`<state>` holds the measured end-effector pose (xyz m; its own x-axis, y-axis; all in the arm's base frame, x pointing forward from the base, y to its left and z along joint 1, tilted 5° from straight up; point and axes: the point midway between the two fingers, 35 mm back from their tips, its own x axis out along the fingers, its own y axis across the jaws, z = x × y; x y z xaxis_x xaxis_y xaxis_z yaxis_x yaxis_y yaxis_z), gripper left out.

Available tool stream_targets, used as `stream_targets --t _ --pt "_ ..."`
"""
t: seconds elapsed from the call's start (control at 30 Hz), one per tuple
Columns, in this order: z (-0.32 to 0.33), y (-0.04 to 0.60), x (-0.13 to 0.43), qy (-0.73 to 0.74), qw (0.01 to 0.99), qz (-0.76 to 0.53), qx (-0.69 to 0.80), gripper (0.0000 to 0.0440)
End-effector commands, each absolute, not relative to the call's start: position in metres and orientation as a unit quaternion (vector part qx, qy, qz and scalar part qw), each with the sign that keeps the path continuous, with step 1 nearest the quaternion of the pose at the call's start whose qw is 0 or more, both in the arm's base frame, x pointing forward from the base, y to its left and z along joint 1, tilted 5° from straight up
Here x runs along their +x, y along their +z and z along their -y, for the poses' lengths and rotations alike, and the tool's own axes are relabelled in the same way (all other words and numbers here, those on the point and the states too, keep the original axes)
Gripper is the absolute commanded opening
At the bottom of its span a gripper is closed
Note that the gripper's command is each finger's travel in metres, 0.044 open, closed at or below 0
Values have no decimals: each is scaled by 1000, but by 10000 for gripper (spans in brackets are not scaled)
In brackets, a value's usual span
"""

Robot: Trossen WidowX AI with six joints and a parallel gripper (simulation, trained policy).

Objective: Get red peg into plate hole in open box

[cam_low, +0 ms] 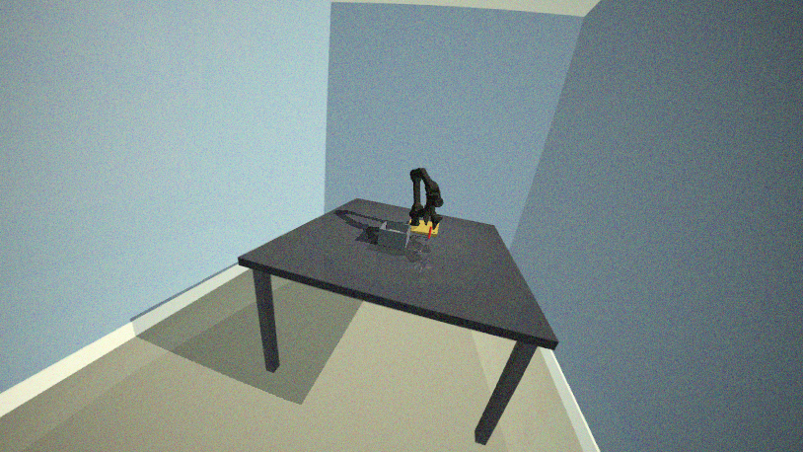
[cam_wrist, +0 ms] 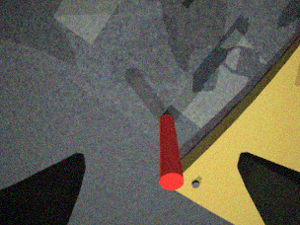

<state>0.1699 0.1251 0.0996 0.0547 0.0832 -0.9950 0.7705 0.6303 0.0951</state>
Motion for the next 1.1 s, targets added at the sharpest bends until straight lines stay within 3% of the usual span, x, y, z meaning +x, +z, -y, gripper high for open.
stream_targets --t 0.0,0.2,0.3,0.83,1.07 --pt "-127 80 170 -279 641 -625 347 440" --pt "-131 52 172 -285 638 -611 372 438" --pt "-131 43 170 -294 631 -607 383 405" --pt "-129 41 163 -300 587 -636 402 0" --pt "-121 64 170 -271 629 -618 387 0"
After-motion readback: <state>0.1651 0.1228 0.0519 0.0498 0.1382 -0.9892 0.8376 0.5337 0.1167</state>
